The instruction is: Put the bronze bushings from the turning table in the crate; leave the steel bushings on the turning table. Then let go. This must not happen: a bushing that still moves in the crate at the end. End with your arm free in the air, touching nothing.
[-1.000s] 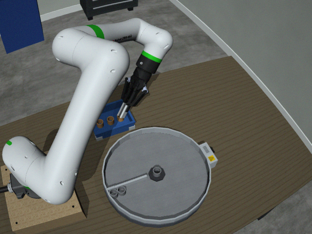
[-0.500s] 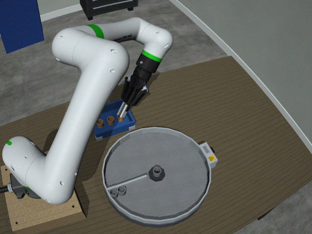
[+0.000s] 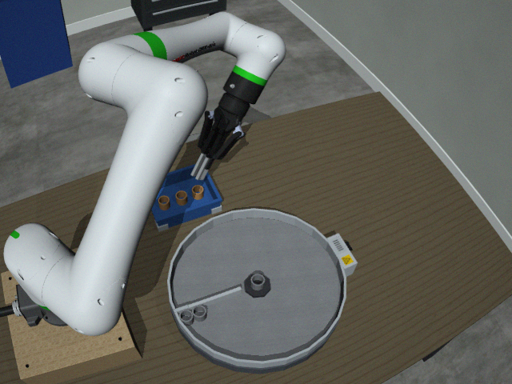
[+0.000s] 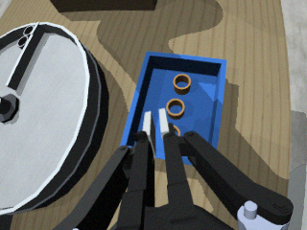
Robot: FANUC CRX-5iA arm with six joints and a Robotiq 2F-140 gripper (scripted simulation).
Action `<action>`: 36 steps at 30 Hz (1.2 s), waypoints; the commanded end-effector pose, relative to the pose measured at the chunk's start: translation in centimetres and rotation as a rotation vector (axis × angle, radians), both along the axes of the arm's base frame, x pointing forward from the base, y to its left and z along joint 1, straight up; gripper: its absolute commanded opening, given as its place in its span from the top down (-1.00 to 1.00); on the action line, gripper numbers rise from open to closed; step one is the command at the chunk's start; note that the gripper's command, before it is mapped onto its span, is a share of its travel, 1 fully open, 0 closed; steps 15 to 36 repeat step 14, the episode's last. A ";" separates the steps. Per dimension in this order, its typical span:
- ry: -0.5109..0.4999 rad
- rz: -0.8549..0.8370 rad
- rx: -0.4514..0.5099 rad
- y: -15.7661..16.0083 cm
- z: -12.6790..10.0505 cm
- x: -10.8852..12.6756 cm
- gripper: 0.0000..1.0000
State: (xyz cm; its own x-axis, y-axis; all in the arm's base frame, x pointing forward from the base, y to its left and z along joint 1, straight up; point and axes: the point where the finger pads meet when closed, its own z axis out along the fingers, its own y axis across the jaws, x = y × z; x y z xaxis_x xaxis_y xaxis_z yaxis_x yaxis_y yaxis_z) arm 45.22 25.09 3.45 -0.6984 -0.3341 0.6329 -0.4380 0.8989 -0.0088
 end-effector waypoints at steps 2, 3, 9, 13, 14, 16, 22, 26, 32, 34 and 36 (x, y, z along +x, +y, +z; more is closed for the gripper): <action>0.000 0.000 0.000 0.0 1.2 0.0 0.86; 0.000 0.000 0.000 0.0 1.5 0.0 0.86; 0.000 0.000 0.000 0.0 2.3 0.0 0.86; 0.000 0.000 0.000 0.0 2.4 0.0 0.86; 0.000 0.000 0.000 0.0 2.4 0.0 0.86; 0.000 0.000 0.000 0.0 2.4 0.0 0.86; 0.000 0.000 0.000 0.0 2.4 0.0 0.86; 0.000 0.000 0.000 0.0 2.4 0.0 0.86; 0.000 0.000 0.000 0.0 2.4 0.0 0.86; 0.000 0.000 0.000 0.0 2.4 0.0 0.86; 0.000 0.000 0.000 0.0 2.4 0.0 0.86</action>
